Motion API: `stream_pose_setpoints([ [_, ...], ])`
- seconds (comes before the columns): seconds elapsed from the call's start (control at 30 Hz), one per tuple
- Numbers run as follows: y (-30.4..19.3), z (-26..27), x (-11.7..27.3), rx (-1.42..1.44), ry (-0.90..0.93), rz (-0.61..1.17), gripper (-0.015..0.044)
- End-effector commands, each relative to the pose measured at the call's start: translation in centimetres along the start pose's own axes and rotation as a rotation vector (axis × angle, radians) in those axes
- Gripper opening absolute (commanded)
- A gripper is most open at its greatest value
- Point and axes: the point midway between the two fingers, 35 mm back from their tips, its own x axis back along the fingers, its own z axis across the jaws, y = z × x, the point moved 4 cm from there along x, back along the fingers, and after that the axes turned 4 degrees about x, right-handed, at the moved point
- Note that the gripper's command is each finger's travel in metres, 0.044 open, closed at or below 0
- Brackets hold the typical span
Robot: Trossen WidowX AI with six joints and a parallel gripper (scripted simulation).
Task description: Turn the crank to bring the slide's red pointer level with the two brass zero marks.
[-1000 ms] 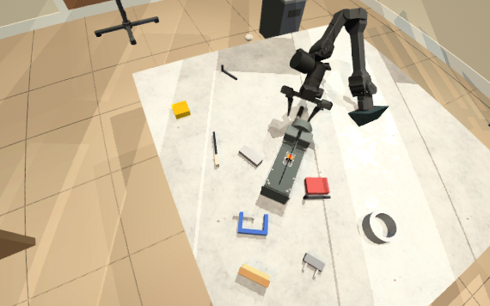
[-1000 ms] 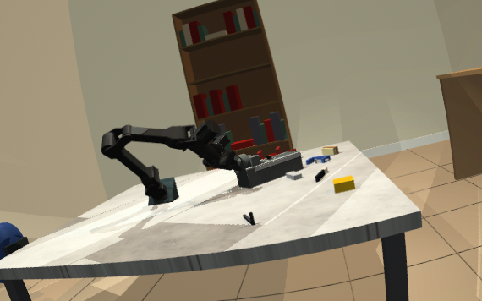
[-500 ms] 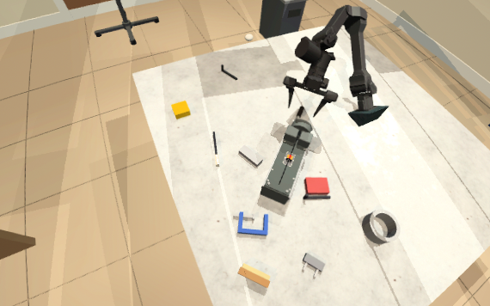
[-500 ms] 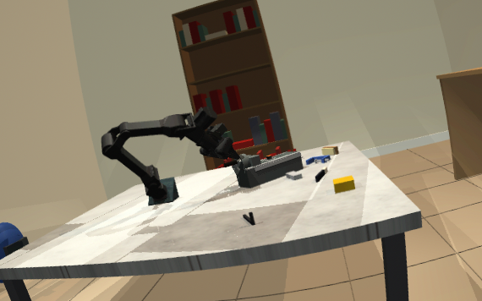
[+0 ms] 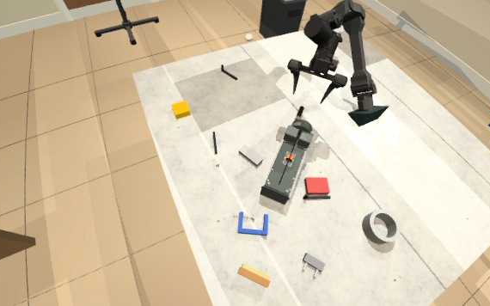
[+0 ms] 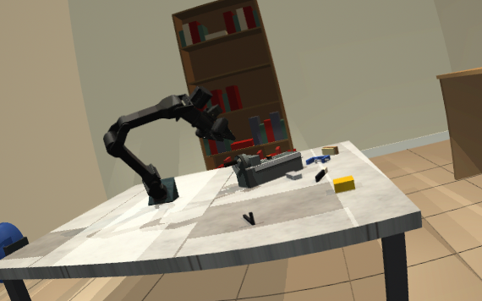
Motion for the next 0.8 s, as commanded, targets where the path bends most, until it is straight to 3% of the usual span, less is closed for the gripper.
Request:
stream_pose_setpoints([
  [0.0,0.9,0.0,0.0,-0.033,-0.015,0.02,0.044],
  [0.77,9.7,4.6,-7.5,-0.485,-0.354,0.143,0.044],
])
